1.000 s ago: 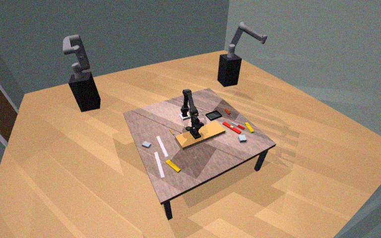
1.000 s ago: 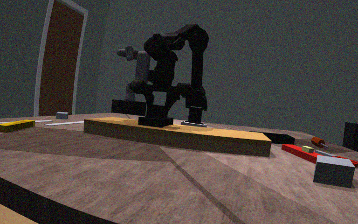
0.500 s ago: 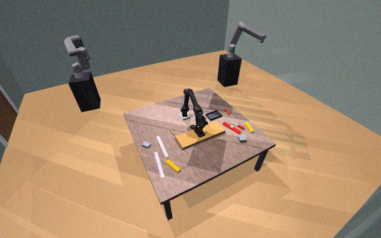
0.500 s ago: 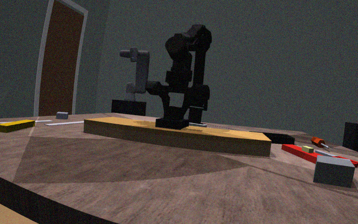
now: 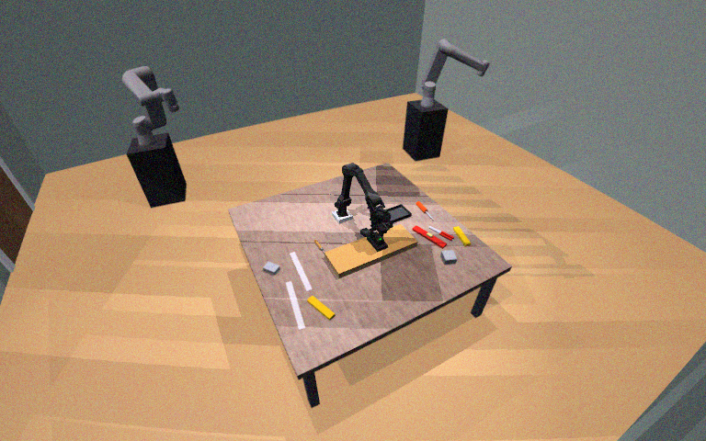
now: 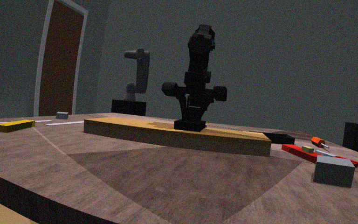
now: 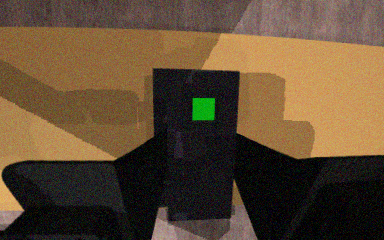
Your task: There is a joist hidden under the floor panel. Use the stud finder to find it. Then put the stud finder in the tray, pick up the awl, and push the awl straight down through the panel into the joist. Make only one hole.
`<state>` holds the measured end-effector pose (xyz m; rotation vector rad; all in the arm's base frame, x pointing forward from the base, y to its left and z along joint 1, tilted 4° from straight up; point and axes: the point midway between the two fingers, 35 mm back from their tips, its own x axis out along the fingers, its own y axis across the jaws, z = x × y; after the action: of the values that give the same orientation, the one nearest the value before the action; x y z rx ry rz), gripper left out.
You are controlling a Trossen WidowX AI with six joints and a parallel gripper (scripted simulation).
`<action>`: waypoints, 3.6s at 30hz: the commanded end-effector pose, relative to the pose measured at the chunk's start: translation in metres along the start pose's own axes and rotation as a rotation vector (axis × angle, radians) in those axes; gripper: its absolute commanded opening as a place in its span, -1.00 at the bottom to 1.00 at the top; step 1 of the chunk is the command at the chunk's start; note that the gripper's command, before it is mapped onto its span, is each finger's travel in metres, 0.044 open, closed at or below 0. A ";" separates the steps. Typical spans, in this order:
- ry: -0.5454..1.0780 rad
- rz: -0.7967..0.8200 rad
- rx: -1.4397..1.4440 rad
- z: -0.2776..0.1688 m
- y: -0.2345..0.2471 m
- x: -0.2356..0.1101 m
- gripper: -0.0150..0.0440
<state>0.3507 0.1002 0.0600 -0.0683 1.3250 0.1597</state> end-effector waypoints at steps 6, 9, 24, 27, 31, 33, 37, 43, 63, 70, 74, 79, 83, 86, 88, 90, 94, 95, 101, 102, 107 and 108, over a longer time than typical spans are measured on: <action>0.002 0.009 -0.002 0.000 0.032 0.000 -0.49; 0.002 0.010 -0.001 0.000 0.042 0.000 -0.49; 0.002 0.014 0.000 0.000 0.094 -0.001 -0.49; 0.002 0.015 0.000 0.000 0.104 -0.001 -0.49; 0.002 0.016 0.000 0.000 0.118 -0.002 -0.49; 0.002 0.017 0.000 0.000 0.125 -0.002 -0.49; 0.002 0.018 0.000 0.000 0.139 -0.002 -0.49; 0.002 0.019 0.001 0.000 0.159 -0.003 -0.49; 0.002 0.017 0.000 0.000 0.136 -0.002 -0.49; 0.002 0.015 0.000 0.000 0.112 -0.001 -0.49; 0.002 0.014 0.000 0.000 0.098 -0.001 -0.49; 0.002 0.013 -0.001 0.000 0.081 -0.001 -0.49; 0.002 0.012 -0.001 0.000 0.067 -0.001 -0.49; 0.002 0.011 -0.001 0.000 0.057 0.000 -0.49; 0.002 0.010 -0.001 0.000 0.050 0.000 -0.49; 0.002 0.010 -0.001 0.000 0.043 0.000 -0.49; 0.002 0.009 -0.002 0.000 0.029 0.000 -0.49; 0.002 0.008 -0.002 0.000 0.025 0.000 -0.49; 0.002 0.007 -0.002 0.000 0.005 0.000 -0.49; 0.002 0.006 -0.002 0.000 0.001 0.000 -0.49; 0.002 0.005 -0.003 0.000 -0.016 0.000 -0.49; 0.002 0.005 -0.003 0.000 -0.019 0.000 -0.49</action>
<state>0.3526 0.0918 0.0597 -0.0660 1.3274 0.1715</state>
